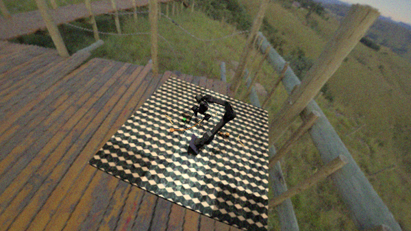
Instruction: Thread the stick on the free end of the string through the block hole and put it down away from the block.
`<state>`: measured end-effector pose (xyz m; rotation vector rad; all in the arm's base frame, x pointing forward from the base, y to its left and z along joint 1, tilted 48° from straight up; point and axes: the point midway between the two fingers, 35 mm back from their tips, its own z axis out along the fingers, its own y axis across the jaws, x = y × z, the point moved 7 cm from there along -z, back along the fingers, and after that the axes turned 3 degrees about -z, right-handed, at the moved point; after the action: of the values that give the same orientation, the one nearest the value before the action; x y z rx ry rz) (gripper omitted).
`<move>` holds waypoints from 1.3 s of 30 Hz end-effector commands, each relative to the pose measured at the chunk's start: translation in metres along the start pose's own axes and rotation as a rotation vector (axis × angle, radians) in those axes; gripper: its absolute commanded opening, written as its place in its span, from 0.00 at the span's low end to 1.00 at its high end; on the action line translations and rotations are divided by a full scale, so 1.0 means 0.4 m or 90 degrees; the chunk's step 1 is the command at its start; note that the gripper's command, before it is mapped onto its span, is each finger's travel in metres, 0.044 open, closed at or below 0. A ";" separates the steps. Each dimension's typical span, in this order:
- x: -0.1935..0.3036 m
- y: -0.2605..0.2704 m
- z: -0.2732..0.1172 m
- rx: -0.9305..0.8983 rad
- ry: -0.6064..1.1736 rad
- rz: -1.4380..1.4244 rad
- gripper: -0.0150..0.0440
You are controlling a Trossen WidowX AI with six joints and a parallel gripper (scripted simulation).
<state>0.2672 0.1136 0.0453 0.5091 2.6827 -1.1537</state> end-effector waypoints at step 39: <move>-0.004 -0.001 0.075 0.003 -0.001 0.007 0.46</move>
<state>0.2696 0.0982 0.0305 0.5270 2.6728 -1.1467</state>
